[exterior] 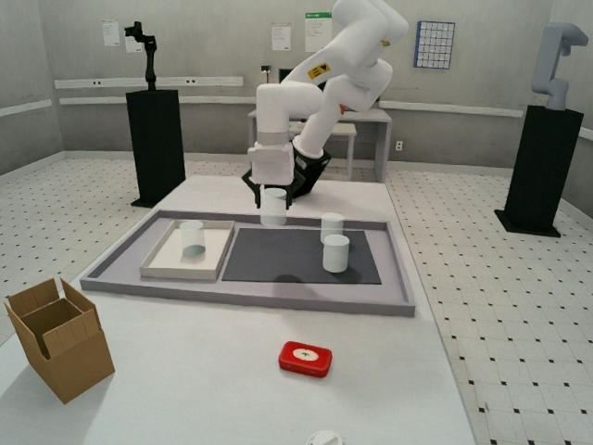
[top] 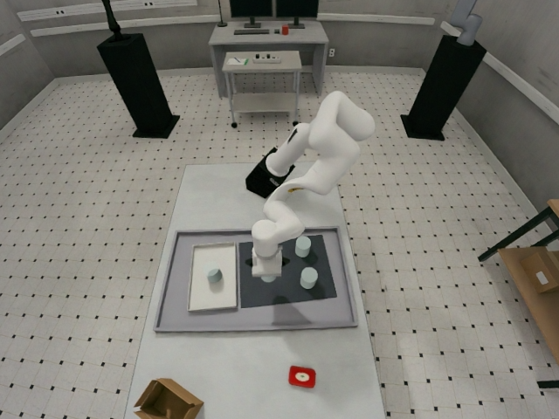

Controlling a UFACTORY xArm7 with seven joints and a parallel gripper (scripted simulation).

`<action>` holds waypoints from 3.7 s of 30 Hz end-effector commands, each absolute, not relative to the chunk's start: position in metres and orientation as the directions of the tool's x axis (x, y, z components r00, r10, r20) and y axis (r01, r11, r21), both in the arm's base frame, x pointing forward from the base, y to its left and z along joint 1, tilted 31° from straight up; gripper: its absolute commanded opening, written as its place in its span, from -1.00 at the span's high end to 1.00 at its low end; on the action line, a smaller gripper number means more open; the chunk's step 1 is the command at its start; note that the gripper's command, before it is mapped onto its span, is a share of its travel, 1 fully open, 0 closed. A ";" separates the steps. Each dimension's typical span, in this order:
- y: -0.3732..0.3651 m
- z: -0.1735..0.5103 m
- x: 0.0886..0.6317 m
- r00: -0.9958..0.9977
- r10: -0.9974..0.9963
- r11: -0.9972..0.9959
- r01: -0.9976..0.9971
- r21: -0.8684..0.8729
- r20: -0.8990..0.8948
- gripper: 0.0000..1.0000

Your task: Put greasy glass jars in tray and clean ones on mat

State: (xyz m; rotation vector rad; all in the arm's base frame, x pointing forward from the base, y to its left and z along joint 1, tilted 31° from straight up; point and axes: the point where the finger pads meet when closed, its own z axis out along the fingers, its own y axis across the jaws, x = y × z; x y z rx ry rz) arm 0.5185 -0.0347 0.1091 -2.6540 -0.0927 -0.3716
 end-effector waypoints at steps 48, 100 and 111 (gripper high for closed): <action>-0.161 0.071 0.558 0.960 0.001 -0.895 0.125 -0.429 0.279 1.00; -0.250 0.017 0.595 0.960 0.001 -0.895 0.125 -0.429 0.279 1.00; -0.239 -0.003 0.601 0.960 0.001 -0.895 0.125 -0.429 0.279 1.00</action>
